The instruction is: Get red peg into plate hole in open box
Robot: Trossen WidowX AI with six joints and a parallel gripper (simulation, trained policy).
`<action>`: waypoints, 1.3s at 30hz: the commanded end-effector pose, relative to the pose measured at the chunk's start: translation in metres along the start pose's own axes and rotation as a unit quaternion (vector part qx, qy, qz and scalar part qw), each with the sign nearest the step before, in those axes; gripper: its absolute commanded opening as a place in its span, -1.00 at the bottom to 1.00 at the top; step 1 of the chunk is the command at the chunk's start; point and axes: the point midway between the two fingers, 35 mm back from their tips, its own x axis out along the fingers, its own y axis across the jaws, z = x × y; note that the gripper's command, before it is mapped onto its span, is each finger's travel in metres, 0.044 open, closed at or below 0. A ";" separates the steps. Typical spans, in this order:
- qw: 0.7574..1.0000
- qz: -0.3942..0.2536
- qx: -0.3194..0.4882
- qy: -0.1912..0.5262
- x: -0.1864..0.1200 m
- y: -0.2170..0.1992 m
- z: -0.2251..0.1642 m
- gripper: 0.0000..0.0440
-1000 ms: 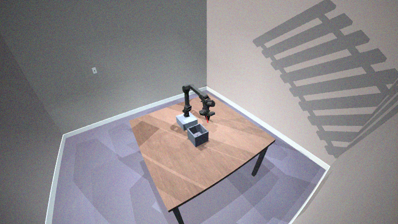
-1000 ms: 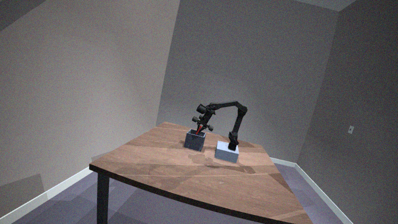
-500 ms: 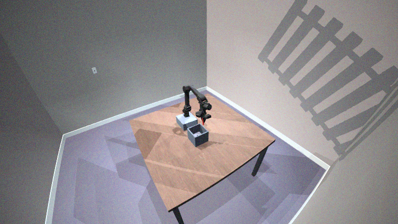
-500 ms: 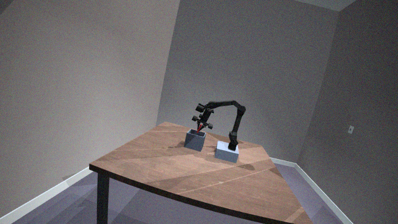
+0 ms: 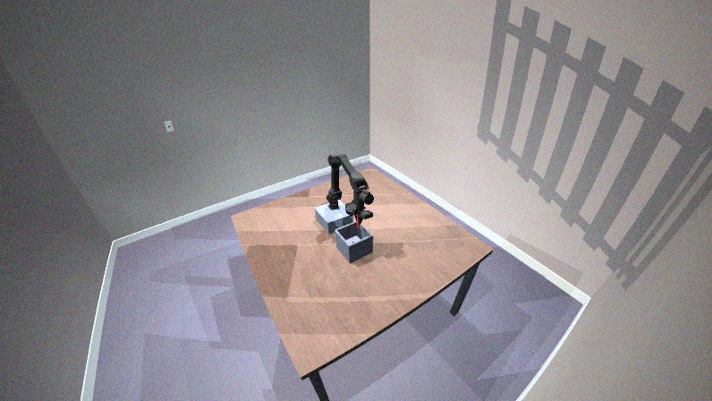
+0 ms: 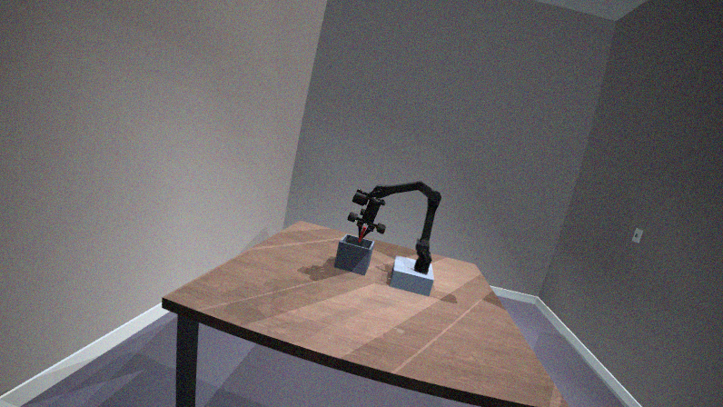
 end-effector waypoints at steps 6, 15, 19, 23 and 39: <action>1.000 -0.023 -0.003 0.005 0.019 -0.002 0.013 -1.00; 0.999 -0.036 -0.001 0.021 0.046 -0.002 0.018 -0.99; 0.999 -0.037 -0.003 0.025 0.055 -0.001 0.022 -1.00; 0.999 -0.039 -0.005 0.028 0.064 0.000 0.026 -1.00; 0.997 -0.058 -0.029 0.030 0.099 -0.001 0.030 -0.86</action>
